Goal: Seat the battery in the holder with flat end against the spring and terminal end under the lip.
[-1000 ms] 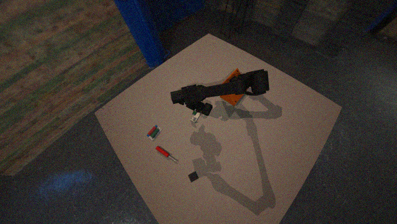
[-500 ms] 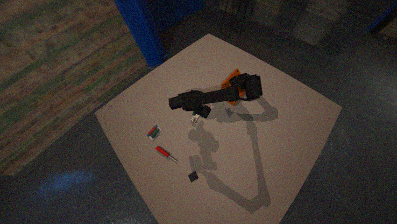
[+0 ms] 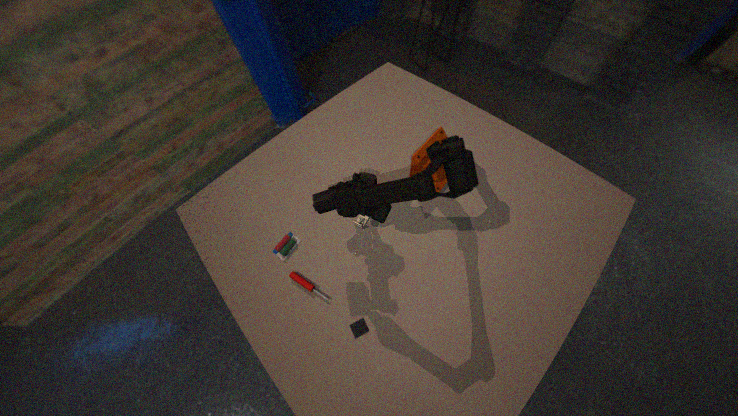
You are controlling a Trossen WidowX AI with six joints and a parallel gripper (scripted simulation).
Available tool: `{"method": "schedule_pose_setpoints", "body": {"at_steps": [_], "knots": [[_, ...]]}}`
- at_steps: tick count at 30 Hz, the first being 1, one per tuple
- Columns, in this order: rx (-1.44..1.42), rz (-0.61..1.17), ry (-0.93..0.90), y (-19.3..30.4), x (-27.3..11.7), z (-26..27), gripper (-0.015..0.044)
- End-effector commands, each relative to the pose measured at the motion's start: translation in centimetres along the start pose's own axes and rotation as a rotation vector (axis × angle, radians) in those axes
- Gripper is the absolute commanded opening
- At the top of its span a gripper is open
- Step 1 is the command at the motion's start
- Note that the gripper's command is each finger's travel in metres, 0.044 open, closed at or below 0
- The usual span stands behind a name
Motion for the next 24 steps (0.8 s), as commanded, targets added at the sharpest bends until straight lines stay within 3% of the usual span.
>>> {"method": "schedule_pose_setpoints", "body": {"at_steps": [1,24], "knots": [[0.003,-0.035,0.009,0.2,0.4,0.1,0.0070],[0.000,-0.198,0.043,1.8,1.4,0.4,0.0070]]}}
Point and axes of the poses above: the point midway between the two fingers, 35 mm back from their tips, its own x axis out along the fingers, its own z axis across the jaws, y = z × x, the point moved 4 cm from there along -x, back along the fingers, and after that the axes turned 11 degrees about -x, right-handed, at the moved point
